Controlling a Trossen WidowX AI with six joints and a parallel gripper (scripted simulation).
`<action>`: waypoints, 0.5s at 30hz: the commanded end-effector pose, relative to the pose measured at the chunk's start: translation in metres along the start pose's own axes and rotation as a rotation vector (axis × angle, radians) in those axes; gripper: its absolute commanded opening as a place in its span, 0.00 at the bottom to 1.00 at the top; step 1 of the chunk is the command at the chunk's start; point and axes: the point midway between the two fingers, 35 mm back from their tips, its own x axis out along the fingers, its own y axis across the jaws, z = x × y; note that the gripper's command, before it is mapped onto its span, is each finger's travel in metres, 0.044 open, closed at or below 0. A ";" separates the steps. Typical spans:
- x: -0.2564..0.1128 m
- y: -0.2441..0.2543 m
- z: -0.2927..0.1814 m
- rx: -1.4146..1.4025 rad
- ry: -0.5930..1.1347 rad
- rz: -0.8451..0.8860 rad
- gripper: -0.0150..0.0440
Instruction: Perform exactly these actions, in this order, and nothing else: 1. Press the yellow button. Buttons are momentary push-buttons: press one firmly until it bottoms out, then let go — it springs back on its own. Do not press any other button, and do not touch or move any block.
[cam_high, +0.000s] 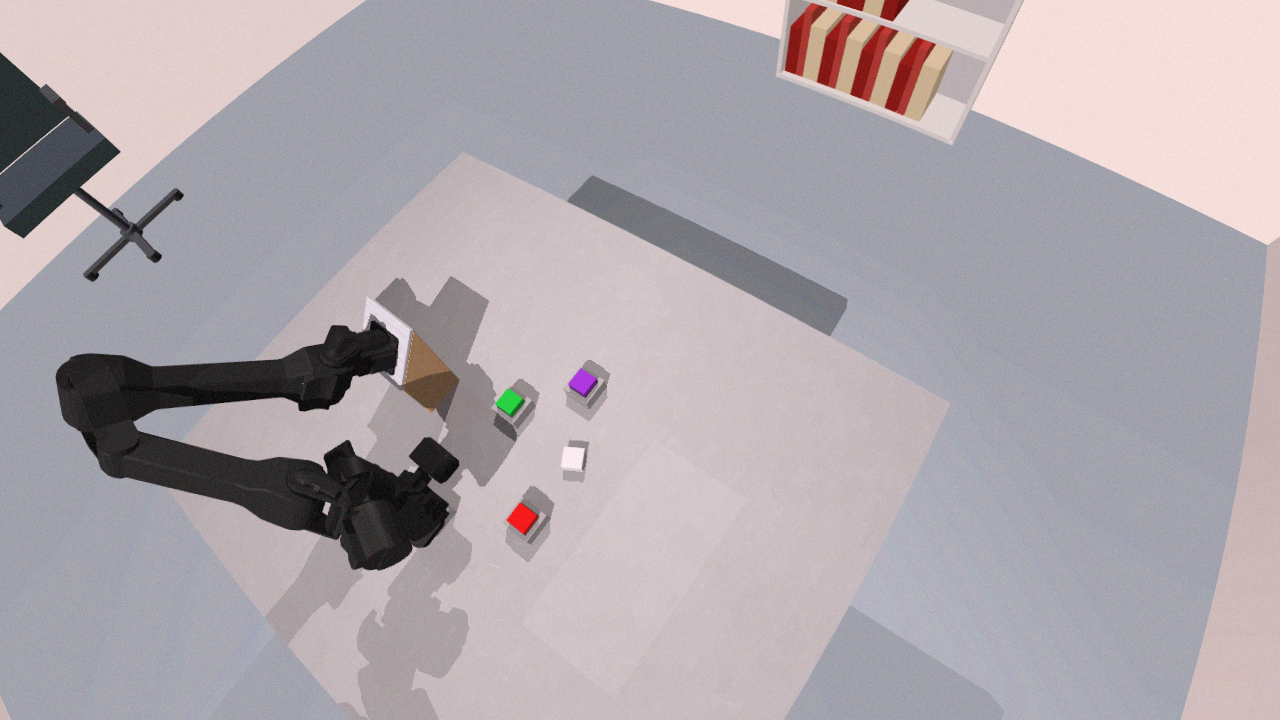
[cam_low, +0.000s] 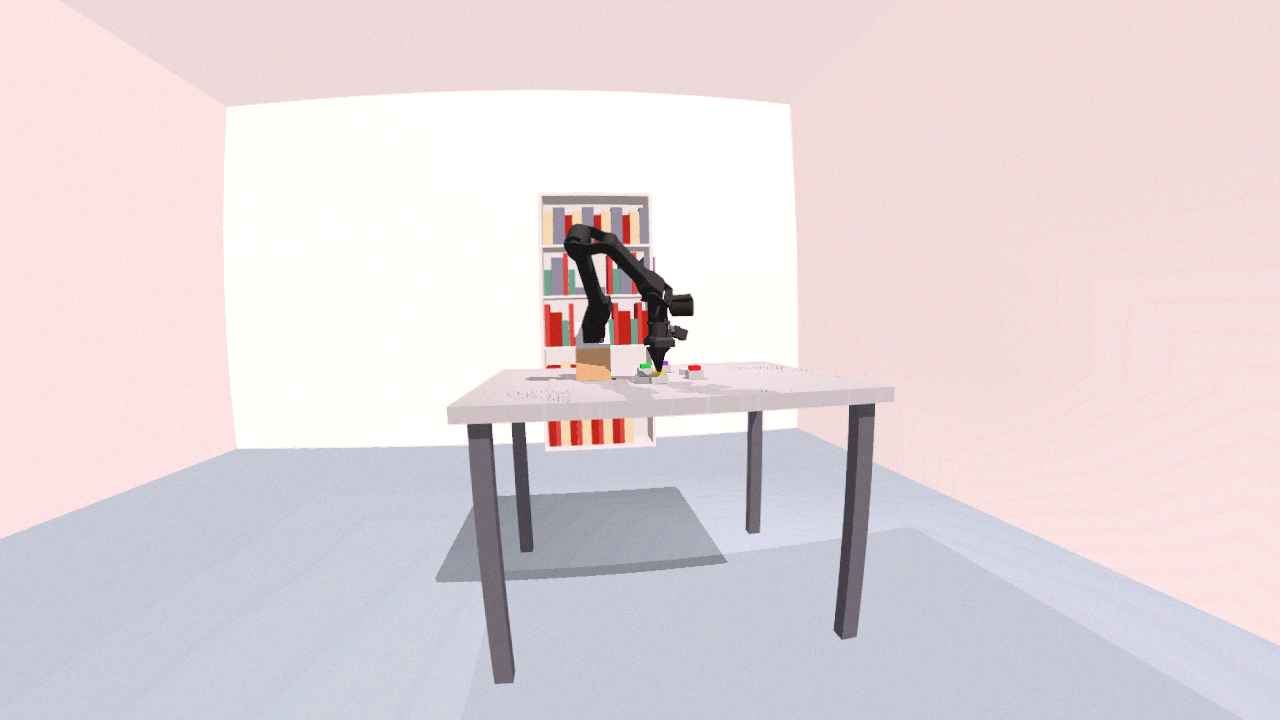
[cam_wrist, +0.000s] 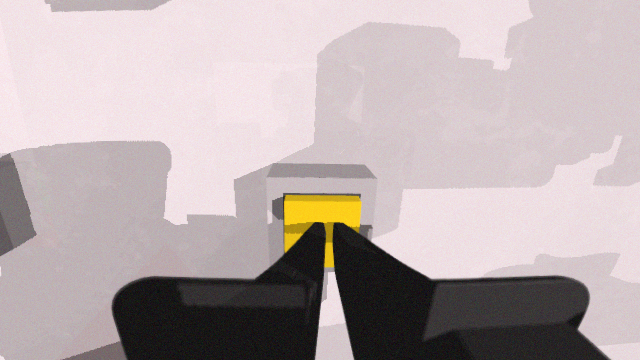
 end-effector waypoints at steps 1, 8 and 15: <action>0.001 0.002 -0.002 -0.010 0.006 0.006 0.29; -0.007 0.001 0.000 -0.002 0.001 0.003 0.29; -0.033 0.004 0.002 -0.010 -0.002 0.015 0.33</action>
